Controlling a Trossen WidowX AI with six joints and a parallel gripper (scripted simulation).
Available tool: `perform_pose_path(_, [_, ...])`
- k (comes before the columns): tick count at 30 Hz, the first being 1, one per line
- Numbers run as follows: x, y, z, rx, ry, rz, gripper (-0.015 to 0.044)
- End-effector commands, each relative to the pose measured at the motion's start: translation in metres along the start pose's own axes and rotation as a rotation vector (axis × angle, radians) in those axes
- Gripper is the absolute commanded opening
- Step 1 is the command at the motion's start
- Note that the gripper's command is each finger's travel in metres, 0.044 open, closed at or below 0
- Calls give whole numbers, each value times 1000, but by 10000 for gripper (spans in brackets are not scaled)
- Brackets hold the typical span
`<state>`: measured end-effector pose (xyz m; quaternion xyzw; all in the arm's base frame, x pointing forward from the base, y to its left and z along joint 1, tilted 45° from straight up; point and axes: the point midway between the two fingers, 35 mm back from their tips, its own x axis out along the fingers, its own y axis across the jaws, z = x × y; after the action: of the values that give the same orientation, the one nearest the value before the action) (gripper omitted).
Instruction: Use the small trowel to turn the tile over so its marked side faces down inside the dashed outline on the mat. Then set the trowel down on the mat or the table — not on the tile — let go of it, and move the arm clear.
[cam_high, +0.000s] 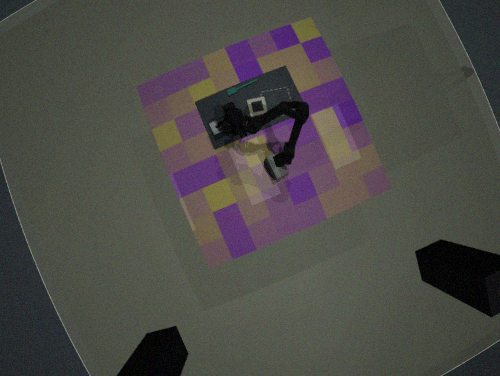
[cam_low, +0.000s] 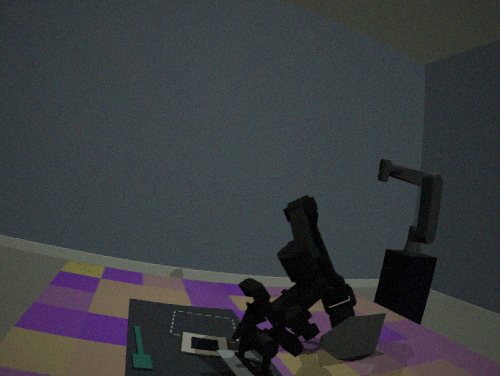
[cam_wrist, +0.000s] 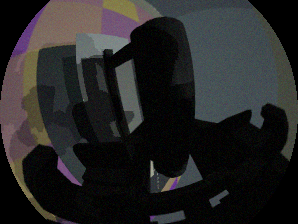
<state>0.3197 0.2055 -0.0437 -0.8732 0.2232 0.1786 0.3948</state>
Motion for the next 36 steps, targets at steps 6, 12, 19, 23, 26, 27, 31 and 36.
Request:
perform_pose_path(6, [31, -24, -30, 95, 99, -18, 0])
perform_pose_path(12, [51, -35, -56, 149, 176, -23, 0])
perform_pose_path(19, [56, -33, -58, 155, 184, -23, 0])
perform_pose_path(23, [60, -28, -57, 155, 184, -23, 0])
perform_pose_path(26, [62, -24, -56, 155, 185, -23, 0])
perform_pose_path(27, [63, -22, -56, 154, 185, -23, 0])
perform_pose_path(31, [67, -17, -55, 154, 185, -23, 0])
perform_pose_path(36, [71, -10, -54, 154, 185, -23, 0])
